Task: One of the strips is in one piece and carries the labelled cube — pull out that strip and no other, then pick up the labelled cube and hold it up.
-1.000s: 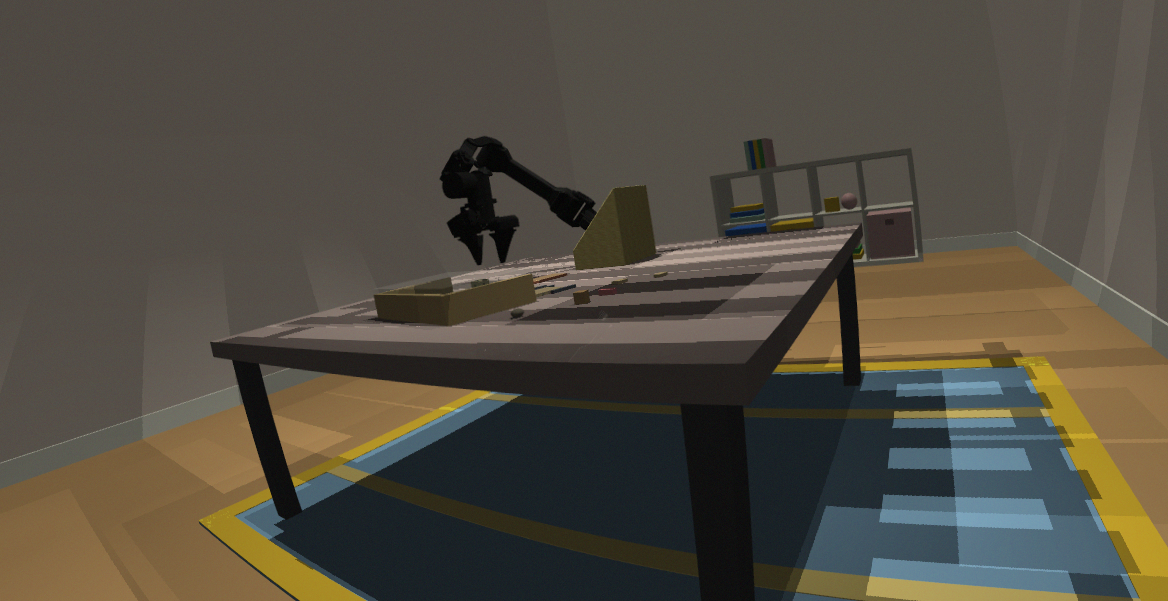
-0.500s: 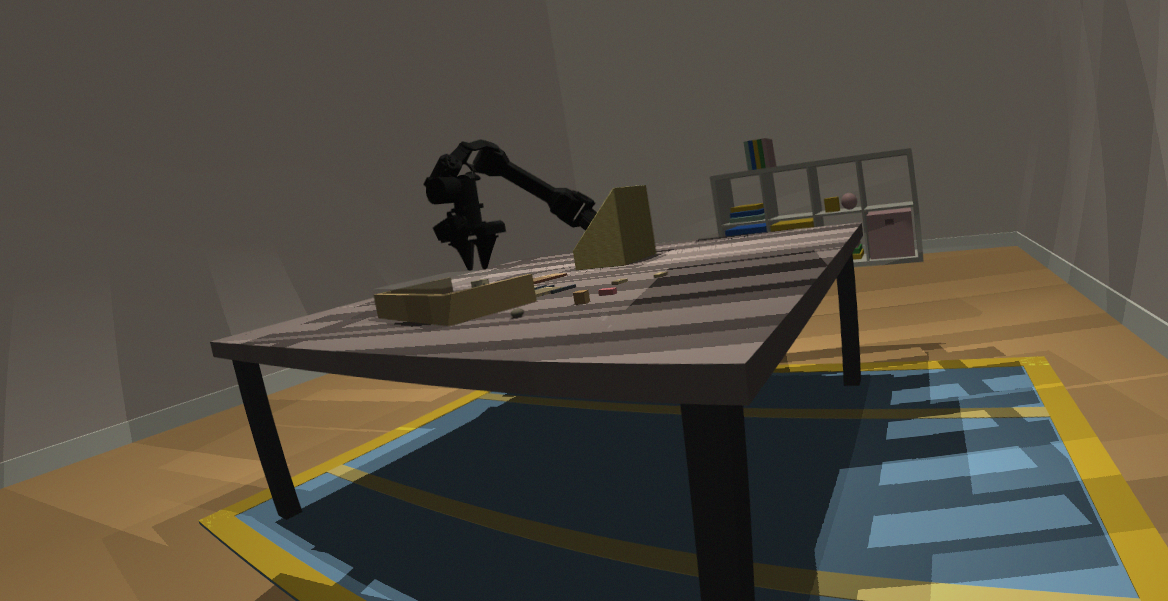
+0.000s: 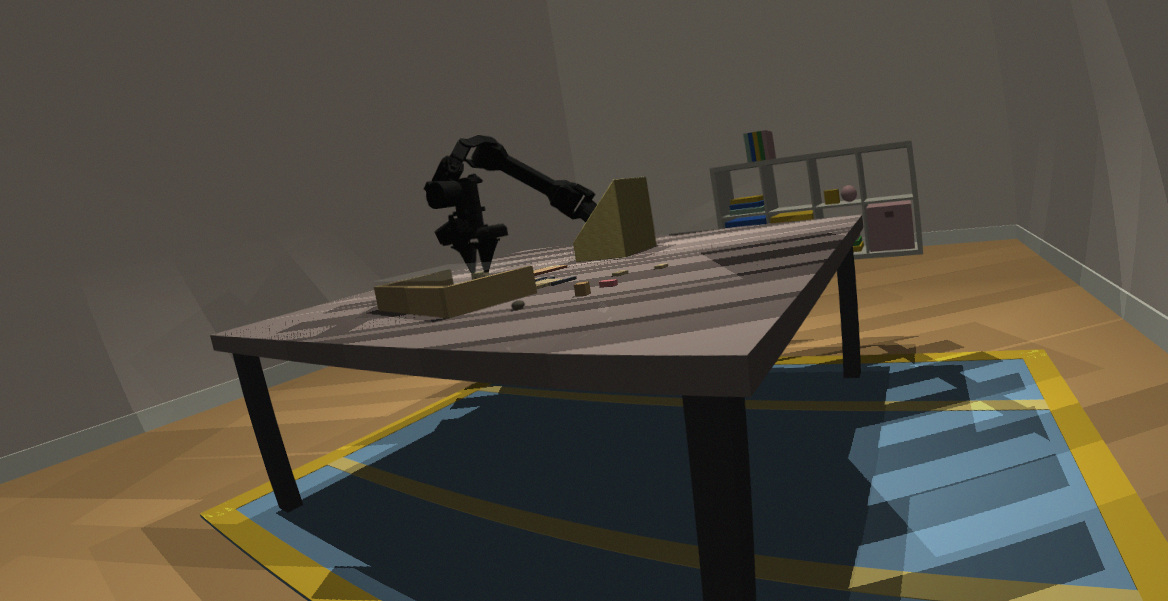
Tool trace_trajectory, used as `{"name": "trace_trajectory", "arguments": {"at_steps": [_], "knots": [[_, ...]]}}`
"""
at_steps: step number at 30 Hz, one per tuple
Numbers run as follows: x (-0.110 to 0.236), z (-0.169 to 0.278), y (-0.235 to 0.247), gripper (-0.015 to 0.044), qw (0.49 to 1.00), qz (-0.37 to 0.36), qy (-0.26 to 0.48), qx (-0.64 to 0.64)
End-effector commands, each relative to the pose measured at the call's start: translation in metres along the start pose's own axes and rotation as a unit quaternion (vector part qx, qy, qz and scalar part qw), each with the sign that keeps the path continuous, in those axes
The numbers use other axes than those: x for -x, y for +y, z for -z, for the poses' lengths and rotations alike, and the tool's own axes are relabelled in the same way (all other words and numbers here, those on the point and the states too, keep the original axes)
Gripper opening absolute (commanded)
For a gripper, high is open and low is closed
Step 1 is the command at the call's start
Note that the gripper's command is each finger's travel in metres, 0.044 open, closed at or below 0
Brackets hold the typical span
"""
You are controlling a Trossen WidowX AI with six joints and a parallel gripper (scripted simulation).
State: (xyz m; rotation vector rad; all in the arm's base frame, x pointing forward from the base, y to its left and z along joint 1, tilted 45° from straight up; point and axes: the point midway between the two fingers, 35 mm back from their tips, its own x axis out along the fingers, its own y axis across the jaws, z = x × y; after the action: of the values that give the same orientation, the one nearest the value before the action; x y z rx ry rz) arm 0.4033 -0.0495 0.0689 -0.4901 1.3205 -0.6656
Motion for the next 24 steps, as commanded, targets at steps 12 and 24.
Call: {"name": "trace_trajectory", "arguments": {"at_steps": [12, 24], "knots": [[-0.024, 0.002, -0.002, 0.025, 1.0, 0.005, 0.001, 0.002], [-0.021, 0.001, -0.002, 0.0125, 1.0, 0.001, 0.001, 0.0]]}}
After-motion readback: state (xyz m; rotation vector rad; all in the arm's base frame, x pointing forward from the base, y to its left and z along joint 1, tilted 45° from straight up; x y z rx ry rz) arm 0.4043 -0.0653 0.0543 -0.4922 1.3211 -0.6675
